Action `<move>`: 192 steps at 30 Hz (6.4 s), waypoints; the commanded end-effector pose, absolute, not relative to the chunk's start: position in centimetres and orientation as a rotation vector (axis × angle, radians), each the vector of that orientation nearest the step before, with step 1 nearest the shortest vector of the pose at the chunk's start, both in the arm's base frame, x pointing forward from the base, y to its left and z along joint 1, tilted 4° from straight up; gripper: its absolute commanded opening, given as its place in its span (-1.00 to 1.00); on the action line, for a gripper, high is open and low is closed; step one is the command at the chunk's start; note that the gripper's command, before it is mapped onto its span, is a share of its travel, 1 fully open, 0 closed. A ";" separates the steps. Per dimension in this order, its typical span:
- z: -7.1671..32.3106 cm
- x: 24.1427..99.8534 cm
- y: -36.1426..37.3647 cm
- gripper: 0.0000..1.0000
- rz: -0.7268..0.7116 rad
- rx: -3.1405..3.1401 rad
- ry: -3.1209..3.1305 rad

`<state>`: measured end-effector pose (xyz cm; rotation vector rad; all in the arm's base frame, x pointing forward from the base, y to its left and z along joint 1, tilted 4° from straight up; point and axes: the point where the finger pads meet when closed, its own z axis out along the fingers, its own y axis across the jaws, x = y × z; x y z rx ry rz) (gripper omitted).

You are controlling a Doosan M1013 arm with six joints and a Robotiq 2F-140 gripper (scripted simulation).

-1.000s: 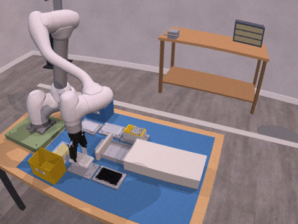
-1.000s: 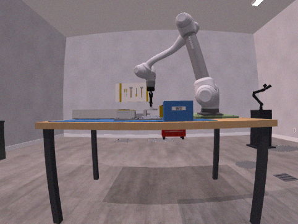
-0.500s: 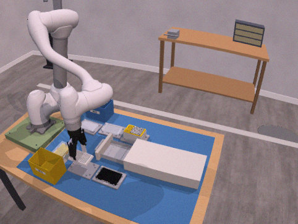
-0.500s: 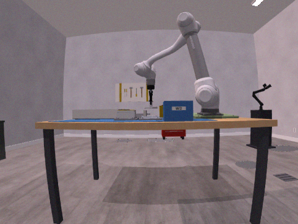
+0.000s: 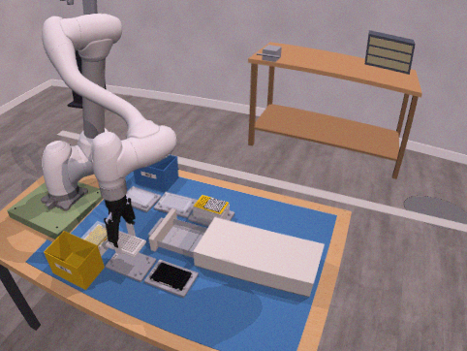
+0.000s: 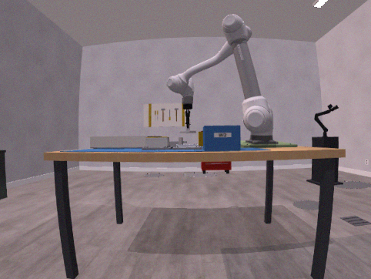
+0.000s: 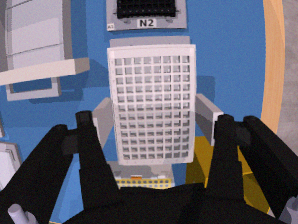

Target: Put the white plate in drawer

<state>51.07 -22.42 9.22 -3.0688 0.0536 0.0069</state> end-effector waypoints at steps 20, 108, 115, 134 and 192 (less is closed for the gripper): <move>12.0 51.1 -22.6 -1.00 0.007 -3.069 0.054; 13.3 61.8 -8.0 -1.00 -0.075 -2.214 -2.150; 13.4 62.6 -7.0 -1.00 -0.075 -2.214 -2.150; 13.6 65.0 -3.6 -1.00 -0.075 -2.214 -2.150; 7.9 64.9 -3.3 -1.00 -0.075 -2.214 -2.150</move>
